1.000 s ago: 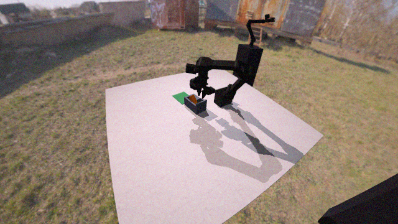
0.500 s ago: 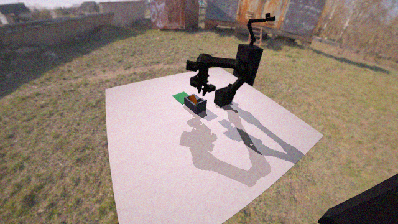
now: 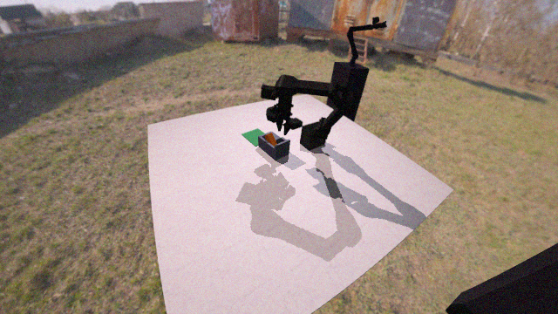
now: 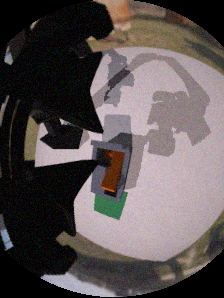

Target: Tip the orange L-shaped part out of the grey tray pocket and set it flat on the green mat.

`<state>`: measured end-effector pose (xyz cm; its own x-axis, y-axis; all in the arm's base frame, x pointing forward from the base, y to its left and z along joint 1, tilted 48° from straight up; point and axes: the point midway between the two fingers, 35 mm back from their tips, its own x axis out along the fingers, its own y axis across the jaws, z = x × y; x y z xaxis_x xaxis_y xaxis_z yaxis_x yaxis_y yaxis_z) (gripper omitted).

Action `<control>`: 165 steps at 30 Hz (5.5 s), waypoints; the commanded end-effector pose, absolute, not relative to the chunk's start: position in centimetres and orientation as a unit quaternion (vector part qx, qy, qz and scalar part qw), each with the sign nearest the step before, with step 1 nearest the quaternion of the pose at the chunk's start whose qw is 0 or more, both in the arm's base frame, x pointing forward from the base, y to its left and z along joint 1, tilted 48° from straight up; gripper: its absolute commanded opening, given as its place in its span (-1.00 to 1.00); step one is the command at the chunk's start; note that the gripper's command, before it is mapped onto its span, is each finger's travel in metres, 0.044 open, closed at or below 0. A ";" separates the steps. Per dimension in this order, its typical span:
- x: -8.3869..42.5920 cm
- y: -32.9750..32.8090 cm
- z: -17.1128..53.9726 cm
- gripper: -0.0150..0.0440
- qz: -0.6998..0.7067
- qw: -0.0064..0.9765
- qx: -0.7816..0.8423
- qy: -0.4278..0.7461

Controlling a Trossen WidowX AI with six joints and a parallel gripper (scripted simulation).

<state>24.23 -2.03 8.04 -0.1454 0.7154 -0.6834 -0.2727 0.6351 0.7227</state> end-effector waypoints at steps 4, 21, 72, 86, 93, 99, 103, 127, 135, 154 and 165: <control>24.8 -2.7 7.3 0.46 0.309 0.605 0.247 0.691; 27.3 -6.8 2.9 0.46 -0.180 0.327 0.563 0.738; 26.4 -1.8 -1.8 0.46 -0.179 0.327 0.563 0.738; 26.4 -1.4 -2.2 0.19 -0.177 0.331 0.561 0.737; 26.4 -1.4 -2.2 -0.10 -0.177 0.331 0.561 0.737; 26.4 -1.4 -2.2 -0.30 -0.177 0.331 0.561 0.737; 26.4 -1.4 -2.2 -0.49 -0.177 0.331 0.561 0.737; 26.7 -3.5 -0.1 -0.49 -0.179 0.327 0.563 0.738; 26.9 -4.4 0.7 -0.49 -0.179 0.327 0.563 0.738; 27.3 -6.6 2.8 -0.49 -0.180 0.327 0.563 0.738; 27.5 -7.5 3.6 -0.49 -0.180 0.327 0.563 0.738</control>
